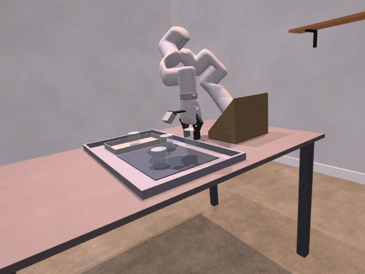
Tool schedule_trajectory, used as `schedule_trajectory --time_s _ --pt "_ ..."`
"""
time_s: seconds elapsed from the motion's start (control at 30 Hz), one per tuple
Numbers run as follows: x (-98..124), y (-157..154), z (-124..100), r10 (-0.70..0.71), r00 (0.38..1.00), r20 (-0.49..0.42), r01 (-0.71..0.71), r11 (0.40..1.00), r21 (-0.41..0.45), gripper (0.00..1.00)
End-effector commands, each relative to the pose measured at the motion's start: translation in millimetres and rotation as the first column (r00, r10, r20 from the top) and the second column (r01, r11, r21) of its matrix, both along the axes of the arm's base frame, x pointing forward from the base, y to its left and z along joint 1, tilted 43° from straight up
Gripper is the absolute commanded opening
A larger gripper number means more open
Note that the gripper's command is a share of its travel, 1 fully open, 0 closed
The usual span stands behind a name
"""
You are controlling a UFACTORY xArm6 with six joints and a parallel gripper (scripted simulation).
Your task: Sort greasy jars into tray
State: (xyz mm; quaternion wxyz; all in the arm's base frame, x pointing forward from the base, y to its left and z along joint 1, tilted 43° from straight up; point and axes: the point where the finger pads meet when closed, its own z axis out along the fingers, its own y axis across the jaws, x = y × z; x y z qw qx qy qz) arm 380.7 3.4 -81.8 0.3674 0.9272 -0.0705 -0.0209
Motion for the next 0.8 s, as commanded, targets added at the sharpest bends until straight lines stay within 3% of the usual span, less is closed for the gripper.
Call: schedule_trajectory --time_s 0.0,0.77 --pt "2 9 10 0.001 1.0 0.003 -0.001 1.0 0.001 0.0" --pt "7 44 47 0.001 1.0 0.003 -0.001 1.0 0.001 0.0"
